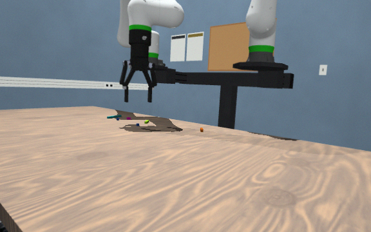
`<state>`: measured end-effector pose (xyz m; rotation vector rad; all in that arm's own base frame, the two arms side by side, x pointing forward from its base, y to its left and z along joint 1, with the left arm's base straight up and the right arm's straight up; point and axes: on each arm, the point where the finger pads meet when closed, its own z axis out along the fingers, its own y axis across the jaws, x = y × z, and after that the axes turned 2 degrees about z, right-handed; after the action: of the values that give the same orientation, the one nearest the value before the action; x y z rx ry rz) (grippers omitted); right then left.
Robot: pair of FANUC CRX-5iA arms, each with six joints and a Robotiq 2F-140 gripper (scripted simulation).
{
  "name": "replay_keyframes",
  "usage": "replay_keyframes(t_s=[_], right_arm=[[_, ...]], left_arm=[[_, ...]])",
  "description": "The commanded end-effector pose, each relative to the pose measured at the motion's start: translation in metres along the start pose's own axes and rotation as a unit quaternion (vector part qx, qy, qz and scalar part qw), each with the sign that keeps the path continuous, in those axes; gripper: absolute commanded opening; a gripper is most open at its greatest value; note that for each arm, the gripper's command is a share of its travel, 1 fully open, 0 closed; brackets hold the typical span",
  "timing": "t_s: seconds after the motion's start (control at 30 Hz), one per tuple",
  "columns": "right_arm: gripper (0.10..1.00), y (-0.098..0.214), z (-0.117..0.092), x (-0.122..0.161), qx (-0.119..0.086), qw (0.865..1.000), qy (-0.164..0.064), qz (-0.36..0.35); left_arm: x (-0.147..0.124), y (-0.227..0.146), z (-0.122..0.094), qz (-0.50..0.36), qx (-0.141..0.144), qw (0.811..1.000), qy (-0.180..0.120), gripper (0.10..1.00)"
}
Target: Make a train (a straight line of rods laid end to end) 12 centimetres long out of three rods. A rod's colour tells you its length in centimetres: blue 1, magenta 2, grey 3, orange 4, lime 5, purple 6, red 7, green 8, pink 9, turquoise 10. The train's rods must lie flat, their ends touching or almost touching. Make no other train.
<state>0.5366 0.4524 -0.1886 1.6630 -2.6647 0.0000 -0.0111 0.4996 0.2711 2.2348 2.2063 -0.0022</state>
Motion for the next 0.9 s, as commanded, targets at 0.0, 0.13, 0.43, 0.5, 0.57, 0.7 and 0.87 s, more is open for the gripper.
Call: replay_keyframes(t_s=[0.0, 0.13, 0.43, 0.5, 0.57, 0.7, 0.87], right_arm=[[1.0, 0.0, -0.002, -0.001, 0.001, 1.0, -0.001, 0.0], [1.0, 0.0, -0.002, -0.001, 0.001, 1.0, -0.001, 0.0], [1.0, -0.002, -0.001, 0.001, 0.001, 1.0, -0.001, 0.012], [1.0, -0.006, 0.0, 0.009, 0.0, 0.999, -0.001, 0.049], [1.0, -0.006, 0.0, 0.009, 0.0, 0.999, -0.001, 0.049], [1.0, -0.016, 0.004, 0.03, 0.0, 0.989, -0.001, 0.149], [1.0, -0.024, 0.007, 0.049, 0.0, 0.972, -0.001, 0.235]], left_arm=[[0.0, 0.0, -0.001, 0.0, 0.0, 1.0, 0.001, 1.0], [0.0, 0.0, -0.001, 0.0, 0.0, 1.0, 0.001, 1.0], [0.0, 0.0, -0.001, 0.0, 0.0, 1.0, 0.001, 1.0], [0.0, 0.0, -0.001, 0.0, 0.0, 1.0, 0.001, 1.0], [0.0, 0.0, -0.001, 0.0, 0.0, 1.0, 0.001, 1.0], [0.0, 0.0, -0.001, 0.0, 0.0, 1.0, 0.001, 1.0], [0.0, 0.0, -0.001, 0.0, 0.0, 1.0, 0.001, 1.0]])
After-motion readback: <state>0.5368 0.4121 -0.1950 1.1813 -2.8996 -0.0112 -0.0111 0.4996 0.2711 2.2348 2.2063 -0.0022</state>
